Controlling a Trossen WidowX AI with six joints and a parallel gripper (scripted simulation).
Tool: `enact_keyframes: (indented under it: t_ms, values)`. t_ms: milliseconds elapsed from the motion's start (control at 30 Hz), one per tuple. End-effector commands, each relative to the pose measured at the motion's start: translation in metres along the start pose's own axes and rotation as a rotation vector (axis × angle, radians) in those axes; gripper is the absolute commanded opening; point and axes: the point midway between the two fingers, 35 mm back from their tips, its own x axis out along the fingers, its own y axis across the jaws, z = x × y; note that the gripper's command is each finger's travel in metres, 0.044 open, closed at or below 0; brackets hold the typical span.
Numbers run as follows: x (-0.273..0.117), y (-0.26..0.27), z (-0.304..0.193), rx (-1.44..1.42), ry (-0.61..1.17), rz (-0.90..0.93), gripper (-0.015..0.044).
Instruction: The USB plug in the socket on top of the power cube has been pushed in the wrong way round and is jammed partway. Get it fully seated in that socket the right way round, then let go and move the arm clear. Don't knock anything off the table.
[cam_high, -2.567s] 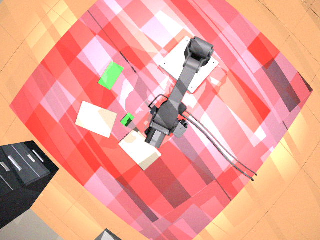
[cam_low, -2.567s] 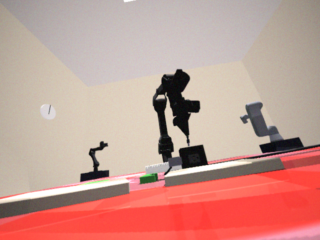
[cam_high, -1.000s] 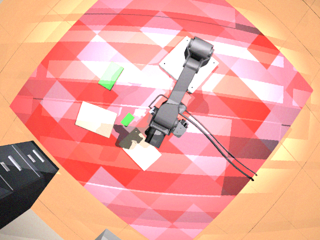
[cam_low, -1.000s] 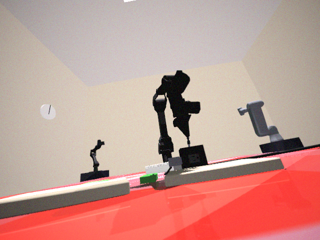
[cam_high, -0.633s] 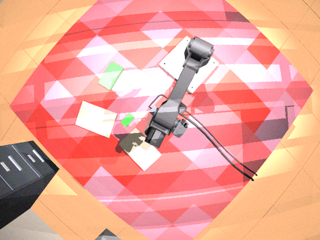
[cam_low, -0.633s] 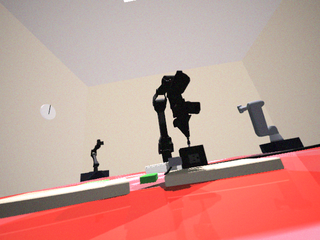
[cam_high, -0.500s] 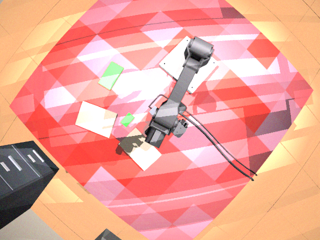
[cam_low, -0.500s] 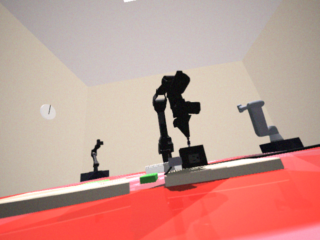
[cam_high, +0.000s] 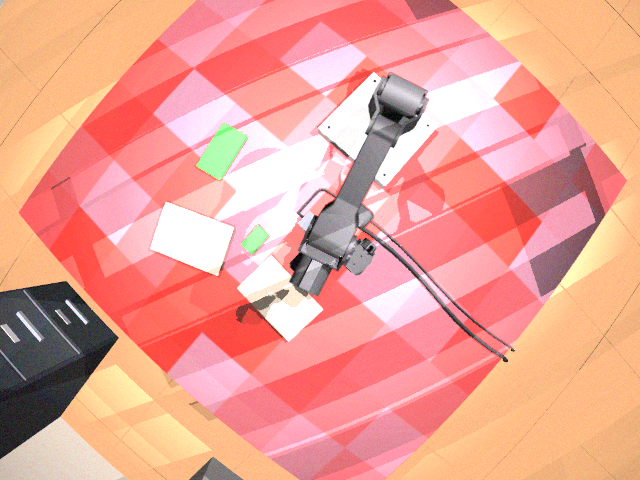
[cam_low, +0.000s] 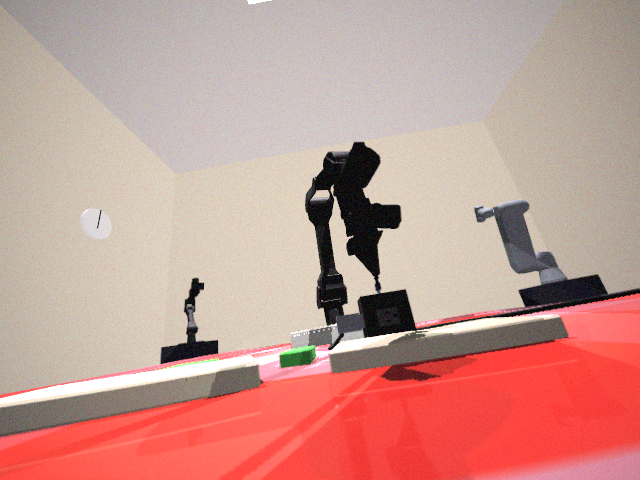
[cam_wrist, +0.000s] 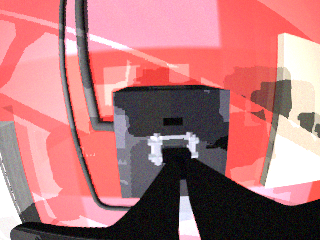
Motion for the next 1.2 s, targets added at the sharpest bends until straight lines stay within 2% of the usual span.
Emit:
enact_keyframes:
  t_ms: [0, 1167]
  values:
    - [0.0000, 0.0001, 0.0006, -0.004, -0.005, -0.001, 0.0000]
    - [0.0042, 0.0001, 0.0002, -0.004, -0.005, -0.001, 0.0000]
